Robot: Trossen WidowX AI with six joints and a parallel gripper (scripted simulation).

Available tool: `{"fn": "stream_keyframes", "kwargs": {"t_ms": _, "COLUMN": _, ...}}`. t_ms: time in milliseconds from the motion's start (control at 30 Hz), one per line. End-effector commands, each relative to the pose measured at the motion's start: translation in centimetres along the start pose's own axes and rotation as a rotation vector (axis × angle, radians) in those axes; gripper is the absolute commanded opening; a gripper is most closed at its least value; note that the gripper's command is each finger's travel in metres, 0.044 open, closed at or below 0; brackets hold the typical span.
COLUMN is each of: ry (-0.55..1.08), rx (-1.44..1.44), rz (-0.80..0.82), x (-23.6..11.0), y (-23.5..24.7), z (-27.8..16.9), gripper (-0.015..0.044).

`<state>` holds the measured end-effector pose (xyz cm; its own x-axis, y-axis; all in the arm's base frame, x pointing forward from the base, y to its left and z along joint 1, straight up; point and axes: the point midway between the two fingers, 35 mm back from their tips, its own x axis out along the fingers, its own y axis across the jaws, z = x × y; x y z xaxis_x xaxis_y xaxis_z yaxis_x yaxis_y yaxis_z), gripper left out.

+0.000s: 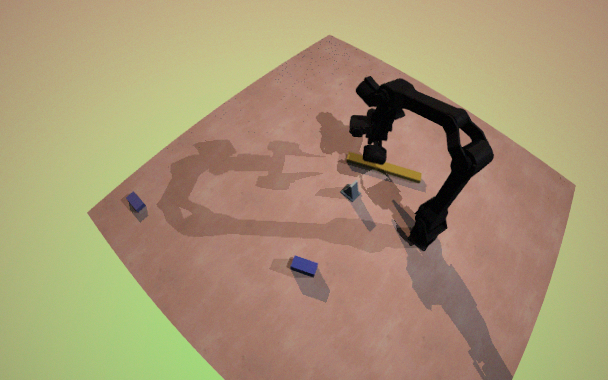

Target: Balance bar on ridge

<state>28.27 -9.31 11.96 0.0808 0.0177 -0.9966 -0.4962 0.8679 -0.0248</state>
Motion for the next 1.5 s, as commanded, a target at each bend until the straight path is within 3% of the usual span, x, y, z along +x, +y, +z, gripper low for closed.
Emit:
{"fn": "stream_keyframes", "kwargs": {"t_ms": 0, "ry": 0.039, "rx": 0.077, "rz": -0.004, "x": -0.2, "y": -0.5, "z": -2.5, "gripper": 0.0315}}
{"fn": "stream_keyframes", "kwargs": {"t_ms": 267, "ry": 0.062, "rx": 0.12, "rz": -0.003, "x": 0.1, "y": -0.8, "z": -3.8, "gripper": 0.0315}}
{"fn": "stream_keyframes", "kwargs": {"t_ms": 533, "ry": 0.062, "rx": 0.12, "rz": -0.003, "x": 4.2, "y": -0.8, "z": -4.1, "gripper": 0.0315}}
{"fn": "stream_keyframes", "kwargs": {"t_ms": 1467, "ry": 0.062, "rx": 0.12, "rz": -0.003, "x": 6.9, "y": -0.8, "z": -4.3, "gripper": 0.0315}}
